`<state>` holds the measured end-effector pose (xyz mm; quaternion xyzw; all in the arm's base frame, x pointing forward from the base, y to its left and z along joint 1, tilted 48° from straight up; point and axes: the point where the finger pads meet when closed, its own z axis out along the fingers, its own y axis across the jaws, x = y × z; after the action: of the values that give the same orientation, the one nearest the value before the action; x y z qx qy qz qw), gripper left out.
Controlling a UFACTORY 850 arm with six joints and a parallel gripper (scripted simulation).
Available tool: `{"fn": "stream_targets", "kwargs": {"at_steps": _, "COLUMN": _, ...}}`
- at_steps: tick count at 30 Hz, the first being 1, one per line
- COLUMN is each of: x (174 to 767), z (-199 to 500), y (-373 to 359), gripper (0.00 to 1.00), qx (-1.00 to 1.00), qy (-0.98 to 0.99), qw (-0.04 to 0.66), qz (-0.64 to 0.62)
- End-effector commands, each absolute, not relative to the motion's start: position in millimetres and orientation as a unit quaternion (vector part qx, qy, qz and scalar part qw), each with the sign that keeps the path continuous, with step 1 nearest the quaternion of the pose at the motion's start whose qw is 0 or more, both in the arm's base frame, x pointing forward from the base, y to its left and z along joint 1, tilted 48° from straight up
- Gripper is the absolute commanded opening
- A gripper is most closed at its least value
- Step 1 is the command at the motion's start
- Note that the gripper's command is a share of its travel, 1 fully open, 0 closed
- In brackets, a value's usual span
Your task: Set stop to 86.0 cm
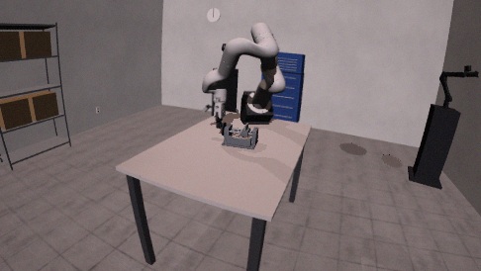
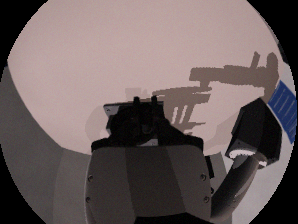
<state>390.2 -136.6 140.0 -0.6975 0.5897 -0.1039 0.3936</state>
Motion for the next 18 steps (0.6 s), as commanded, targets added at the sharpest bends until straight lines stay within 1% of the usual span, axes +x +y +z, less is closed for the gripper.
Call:
{"fn": "stream_targets", "kwargs": {"at_steps": 1, "x": 390.7, "z": 137.5, "y": -136.0, "gripper": 0.06, "qx": -0.697, "qy": 0.590, "qw": 0.393, "qz": -0.104}}
{"fn": "stream_targets", "kwargs": {"at_steps": 18, "x": 394.6, "z": 128.9, "y": -131.7, "gripper": 0.06, "qx": -0.697, "qy": 0.590, "qw": 0.393, "qz": -0.104}}
